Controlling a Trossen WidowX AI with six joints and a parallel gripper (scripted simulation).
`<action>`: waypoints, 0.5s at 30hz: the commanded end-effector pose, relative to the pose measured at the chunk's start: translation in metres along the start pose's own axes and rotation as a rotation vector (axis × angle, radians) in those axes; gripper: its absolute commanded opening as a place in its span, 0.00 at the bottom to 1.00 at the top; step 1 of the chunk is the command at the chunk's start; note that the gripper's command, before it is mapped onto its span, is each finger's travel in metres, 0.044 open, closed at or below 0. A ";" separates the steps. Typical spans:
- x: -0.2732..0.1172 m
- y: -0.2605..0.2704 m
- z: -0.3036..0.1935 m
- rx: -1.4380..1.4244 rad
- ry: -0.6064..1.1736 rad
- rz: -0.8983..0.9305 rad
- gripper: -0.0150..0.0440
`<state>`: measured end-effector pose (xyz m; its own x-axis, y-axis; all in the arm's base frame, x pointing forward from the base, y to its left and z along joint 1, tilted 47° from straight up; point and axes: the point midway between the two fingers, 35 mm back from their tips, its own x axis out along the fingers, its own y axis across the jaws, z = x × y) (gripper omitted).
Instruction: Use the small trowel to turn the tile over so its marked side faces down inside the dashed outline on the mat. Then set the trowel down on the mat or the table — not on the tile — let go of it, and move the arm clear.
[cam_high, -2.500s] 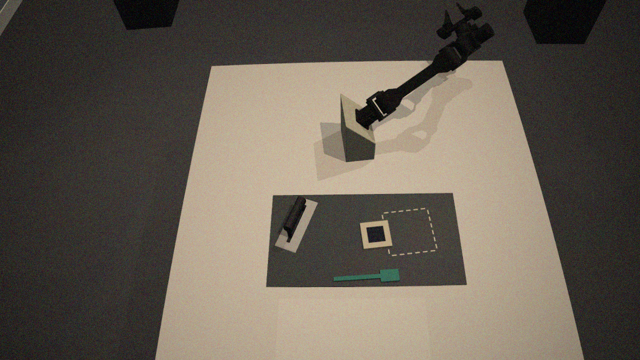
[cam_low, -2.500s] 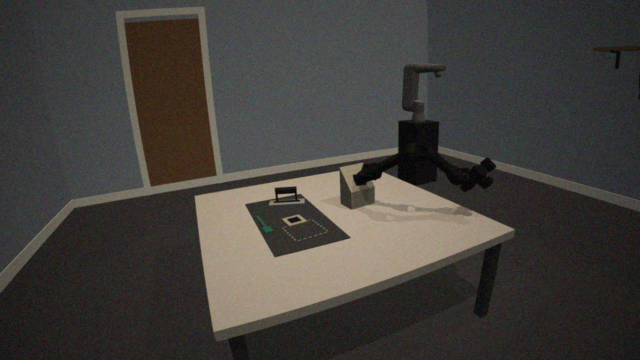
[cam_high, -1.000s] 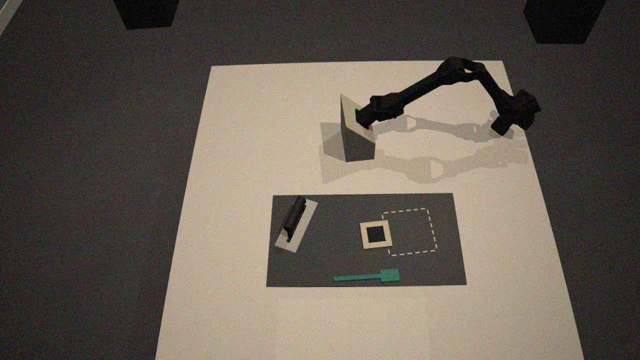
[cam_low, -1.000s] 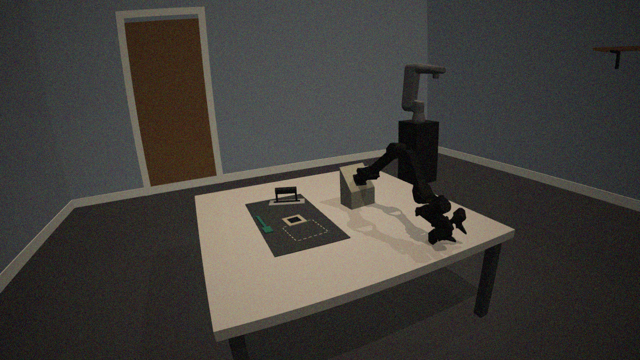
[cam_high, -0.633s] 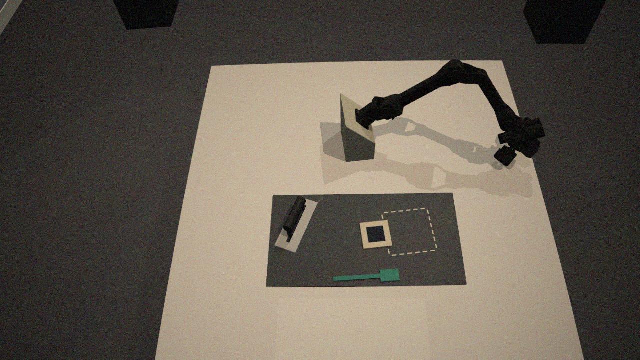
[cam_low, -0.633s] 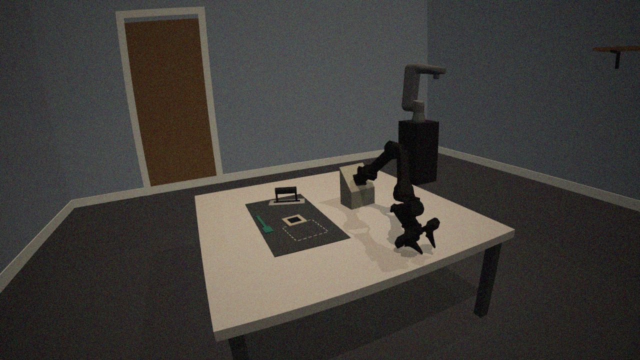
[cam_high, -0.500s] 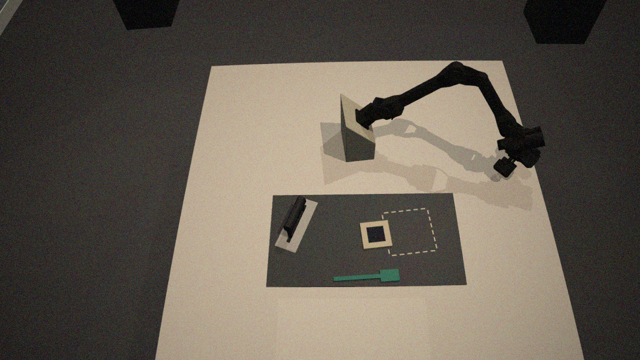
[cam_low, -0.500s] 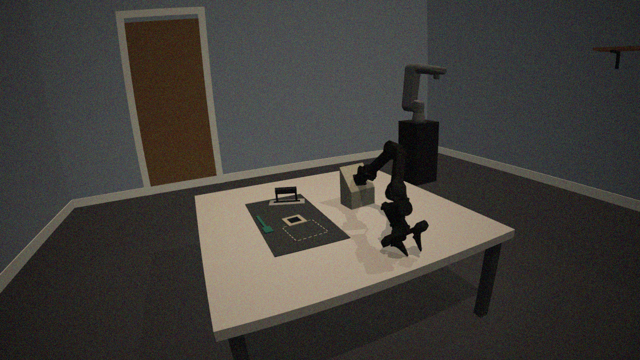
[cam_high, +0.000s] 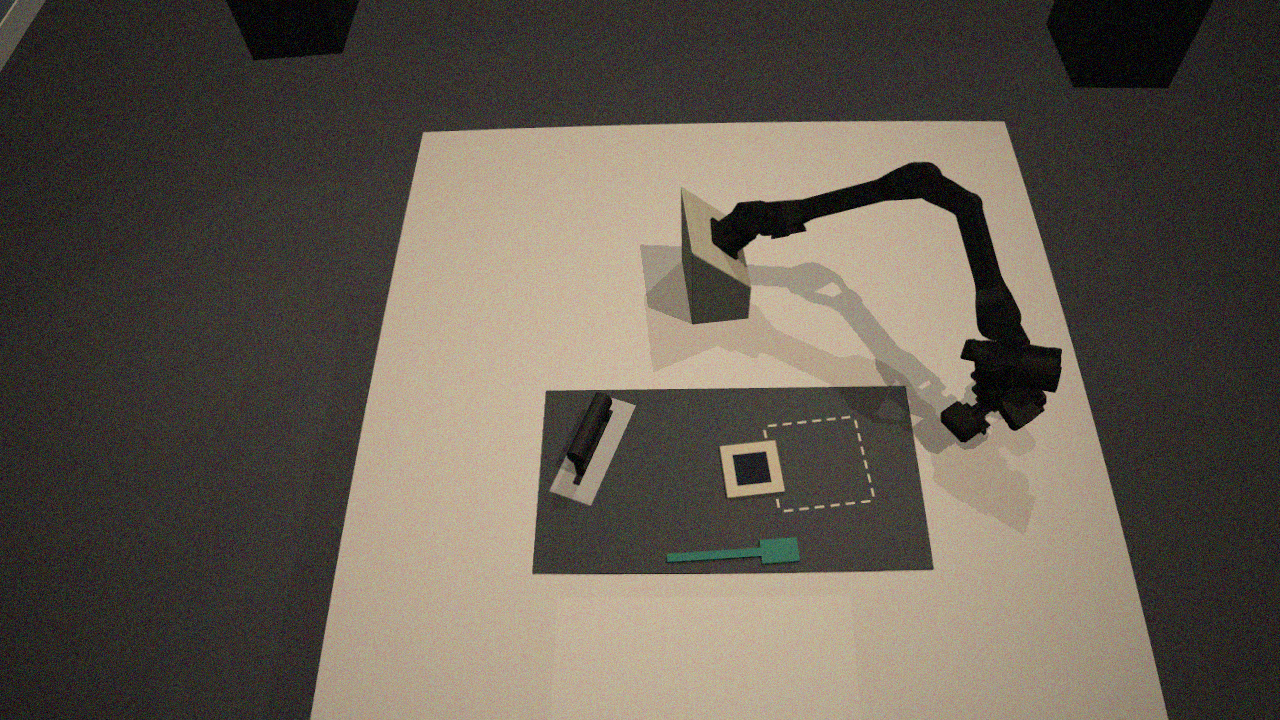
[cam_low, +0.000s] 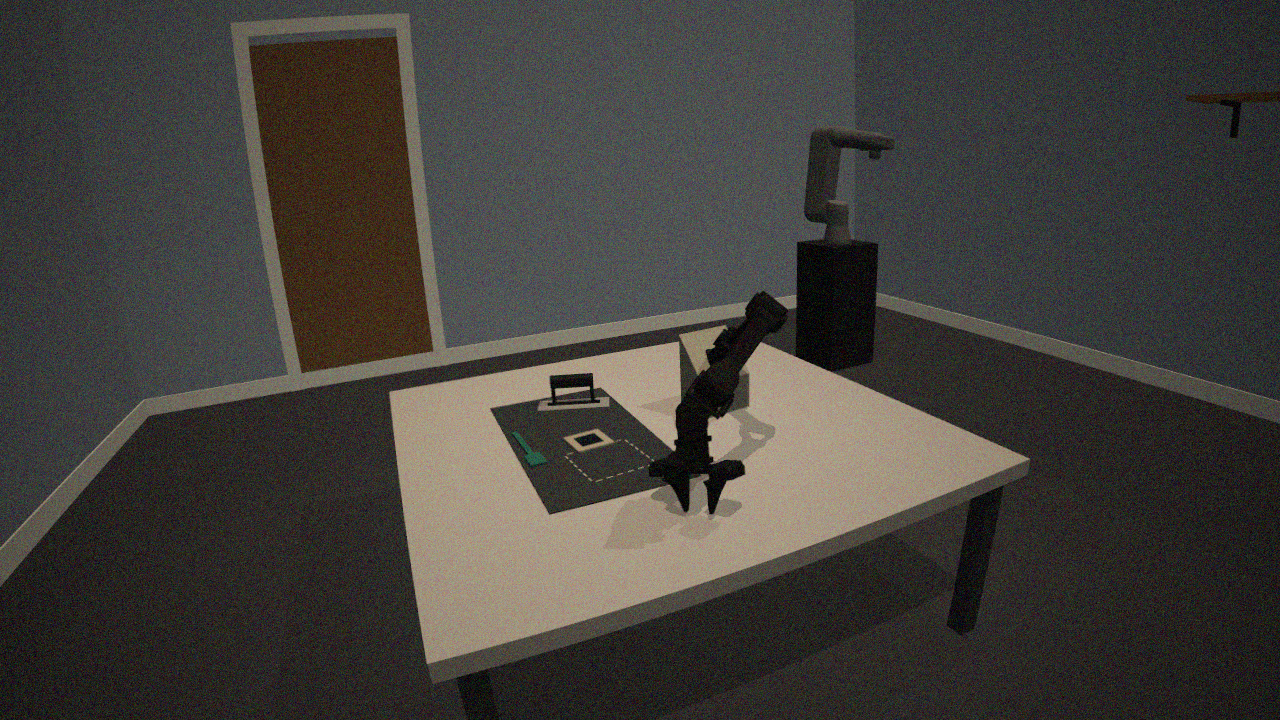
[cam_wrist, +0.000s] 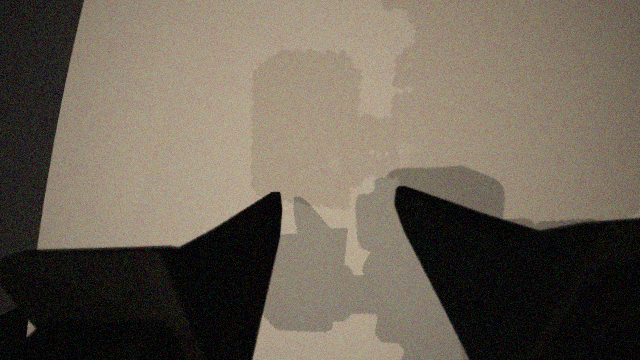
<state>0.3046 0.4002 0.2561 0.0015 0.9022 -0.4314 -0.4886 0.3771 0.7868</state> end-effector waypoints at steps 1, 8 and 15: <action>-0.010 -0.062 0.015 0.059 -0.007 -0.093 0.71; -0.042 -0.176 0.025 0.196 -0.001 -0.230 0.71; -0.097 -0.293 0.017 0.344 -0.013 -0.368 0.71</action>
<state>0.4470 0.2427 0.1006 0.1195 0.7329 -0.6698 -0.1974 0.6787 0.7074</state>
